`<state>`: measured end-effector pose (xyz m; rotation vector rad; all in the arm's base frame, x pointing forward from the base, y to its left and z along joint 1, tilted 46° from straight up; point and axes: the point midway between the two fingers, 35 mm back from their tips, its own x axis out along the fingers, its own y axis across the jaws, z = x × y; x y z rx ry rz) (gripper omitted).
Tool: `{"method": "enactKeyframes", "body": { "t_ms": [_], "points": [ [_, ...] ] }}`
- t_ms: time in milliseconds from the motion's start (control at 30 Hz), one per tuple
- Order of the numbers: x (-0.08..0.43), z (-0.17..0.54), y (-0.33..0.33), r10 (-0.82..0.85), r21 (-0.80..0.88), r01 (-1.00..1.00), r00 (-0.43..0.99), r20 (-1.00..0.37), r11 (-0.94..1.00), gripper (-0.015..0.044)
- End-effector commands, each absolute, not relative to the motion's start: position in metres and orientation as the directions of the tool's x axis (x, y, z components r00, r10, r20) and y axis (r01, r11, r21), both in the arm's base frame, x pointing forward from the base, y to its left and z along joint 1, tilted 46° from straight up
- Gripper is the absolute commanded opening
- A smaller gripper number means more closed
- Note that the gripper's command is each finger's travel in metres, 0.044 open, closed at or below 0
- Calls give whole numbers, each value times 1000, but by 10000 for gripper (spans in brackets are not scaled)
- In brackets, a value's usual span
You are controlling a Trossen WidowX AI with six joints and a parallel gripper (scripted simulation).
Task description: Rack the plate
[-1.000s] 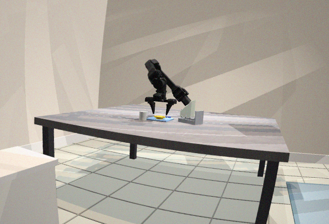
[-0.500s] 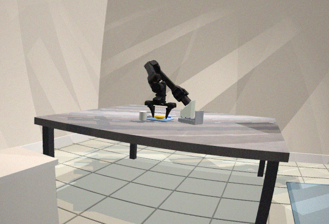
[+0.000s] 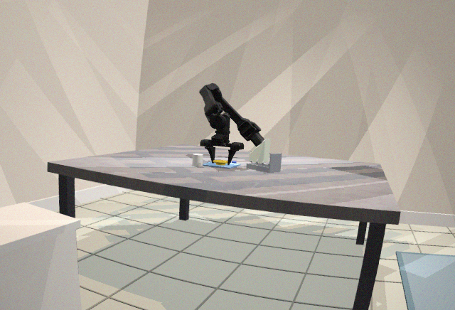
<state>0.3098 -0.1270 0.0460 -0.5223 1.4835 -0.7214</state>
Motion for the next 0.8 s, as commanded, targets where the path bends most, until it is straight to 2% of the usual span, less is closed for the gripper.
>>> {"method": "enactKeyframes", "body": {
  "t_ms": [0, 67, 467, 767],
  "points": [
    [310, 46, -127, -715, -716, 106, -54, -698, 690, 322],
    [310, 46, -127, -715, -716, 106, -54, -698, 690, 309],
    [323, 76, -92, -708, -708, 68, -37, -706, 703, 0],
    [330, 107, -58, -706, -706, 33, -25, -708, 707, 0]
  ]
}}
